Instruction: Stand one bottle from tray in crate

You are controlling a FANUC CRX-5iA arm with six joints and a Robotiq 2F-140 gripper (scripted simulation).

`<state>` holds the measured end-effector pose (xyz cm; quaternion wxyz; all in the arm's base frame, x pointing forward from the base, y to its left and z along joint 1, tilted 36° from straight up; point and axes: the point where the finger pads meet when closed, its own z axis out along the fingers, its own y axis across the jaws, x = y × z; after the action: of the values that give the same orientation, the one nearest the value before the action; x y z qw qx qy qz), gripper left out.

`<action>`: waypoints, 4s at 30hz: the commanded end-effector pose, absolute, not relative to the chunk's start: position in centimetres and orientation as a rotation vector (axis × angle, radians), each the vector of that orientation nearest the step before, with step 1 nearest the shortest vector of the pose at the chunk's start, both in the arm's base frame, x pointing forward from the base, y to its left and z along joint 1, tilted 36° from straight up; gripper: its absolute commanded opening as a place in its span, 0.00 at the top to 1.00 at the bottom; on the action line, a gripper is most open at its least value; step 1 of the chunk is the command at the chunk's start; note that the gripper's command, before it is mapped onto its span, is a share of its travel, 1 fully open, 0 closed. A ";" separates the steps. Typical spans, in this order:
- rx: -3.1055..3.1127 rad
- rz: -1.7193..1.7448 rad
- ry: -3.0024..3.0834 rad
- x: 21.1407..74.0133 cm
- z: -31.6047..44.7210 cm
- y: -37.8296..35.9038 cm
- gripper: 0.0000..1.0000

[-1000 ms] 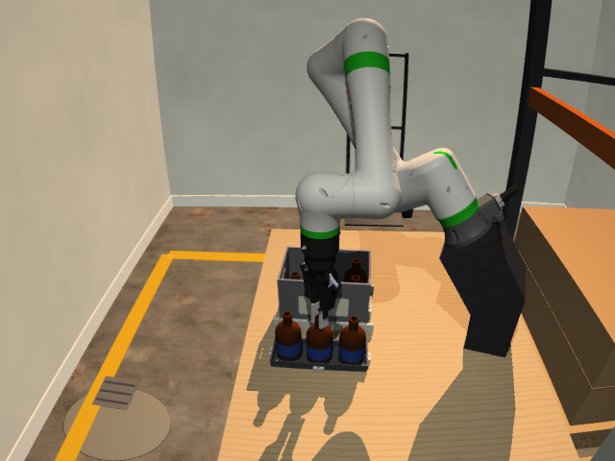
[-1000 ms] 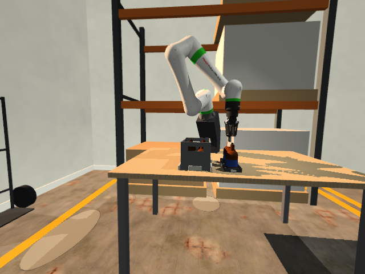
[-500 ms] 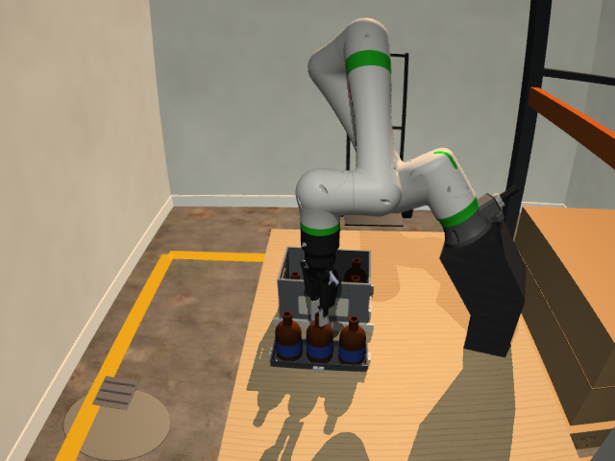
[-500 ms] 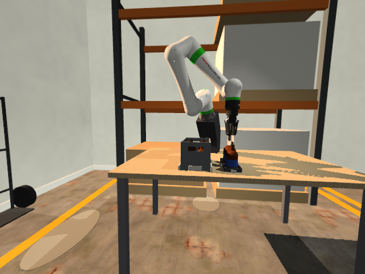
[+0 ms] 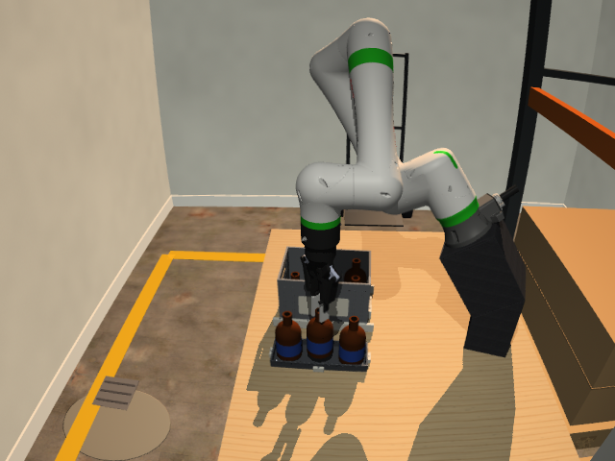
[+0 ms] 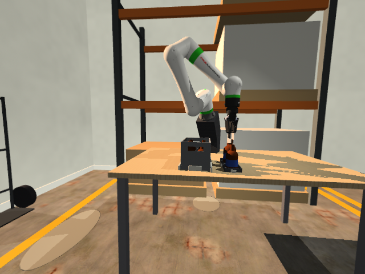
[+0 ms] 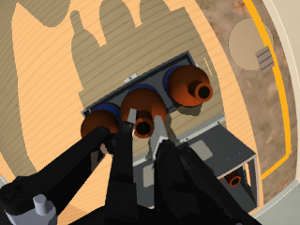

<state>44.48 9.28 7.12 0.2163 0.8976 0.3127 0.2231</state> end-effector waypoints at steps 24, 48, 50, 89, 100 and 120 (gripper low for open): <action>2.487 0.619 0.867 43.5 8.5 9.6 1.00; 2.487 0.619 0.867 43.5 8.5 9.6 1.00; 2.487 0.619 0.867 43.5 8.5 9.6 1.00; 2.487 0.619 0.867 42.8 9.5 9.9 1.00; 2.487 0.619 0.867 42.2 10.4 10.2 1.00; 2.487 0.619 0.867 41.4 11.6 10.6 1.00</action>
<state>41.50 10.52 11.48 0.2163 0.8976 0.3127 0.2230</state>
